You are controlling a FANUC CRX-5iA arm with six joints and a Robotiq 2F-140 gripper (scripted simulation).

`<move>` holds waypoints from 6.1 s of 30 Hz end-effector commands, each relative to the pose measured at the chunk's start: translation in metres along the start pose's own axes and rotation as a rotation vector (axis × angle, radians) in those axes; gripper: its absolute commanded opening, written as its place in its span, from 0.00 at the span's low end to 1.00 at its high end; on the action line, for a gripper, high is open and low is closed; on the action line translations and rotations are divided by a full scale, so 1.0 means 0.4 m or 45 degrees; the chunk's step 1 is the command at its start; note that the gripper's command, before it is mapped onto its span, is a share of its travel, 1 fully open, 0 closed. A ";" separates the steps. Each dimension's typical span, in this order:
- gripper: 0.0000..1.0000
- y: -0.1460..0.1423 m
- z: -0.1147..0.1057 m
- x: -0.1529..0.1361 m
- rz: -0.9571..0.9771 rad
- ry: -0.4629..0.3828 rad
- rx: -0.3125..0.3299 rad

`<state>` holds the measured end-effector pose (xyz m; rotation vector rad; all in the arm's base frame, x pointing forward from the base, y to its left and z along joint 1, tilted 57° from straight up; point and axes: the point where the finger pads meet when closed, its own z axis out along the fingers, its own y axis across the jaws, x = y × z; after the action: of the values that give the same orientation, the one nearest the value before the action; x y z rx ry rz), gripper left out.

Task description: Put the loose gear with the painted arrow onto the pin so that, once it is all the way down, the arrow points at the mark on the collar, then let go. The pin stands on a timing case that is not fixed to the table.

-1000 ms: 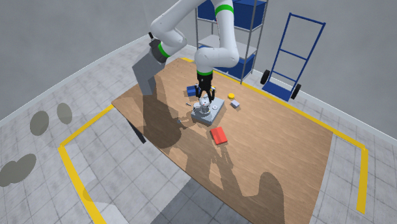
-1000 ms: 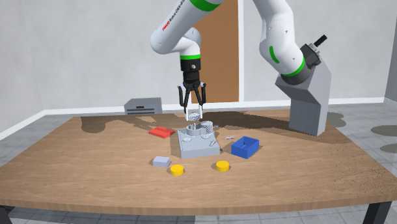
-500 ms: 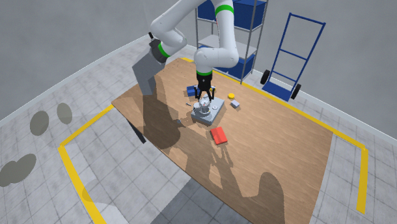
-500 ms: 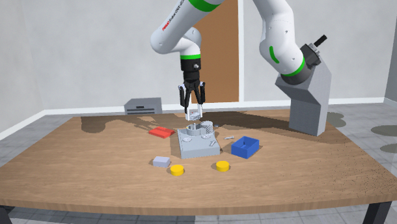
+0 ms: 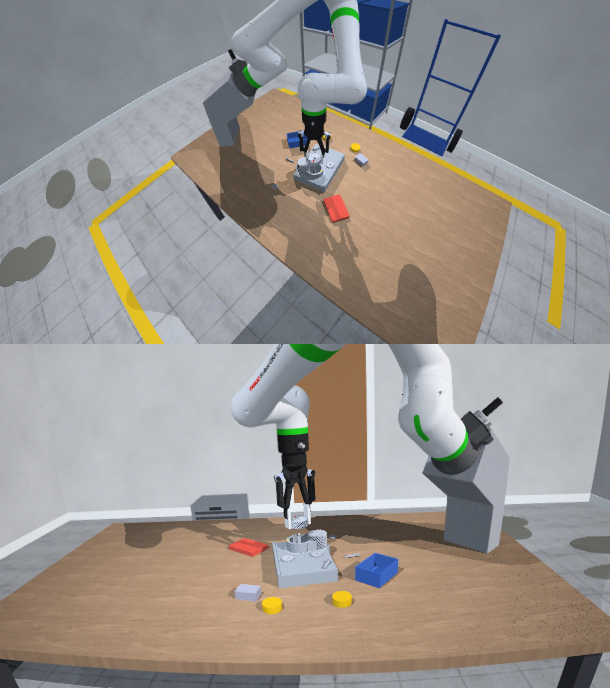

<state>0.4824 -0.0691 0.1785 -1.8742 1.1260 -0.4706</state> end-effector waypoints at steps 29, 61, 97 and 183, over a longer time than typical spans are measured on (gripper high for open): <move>0.00 0.000 0.043 0.001 0.000 0.001 0.000; 0.00 0.000 0.056 0.001 0.000 0.001 0.000; 0.00 0.000 0.060 0.001 0.000 0.001 0.000; 1.00 0.000 0.072 0.001 0.000 0.001 0.000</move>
<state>0.5022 -0.0551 0.1626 -1.8742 1.1260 -0.4710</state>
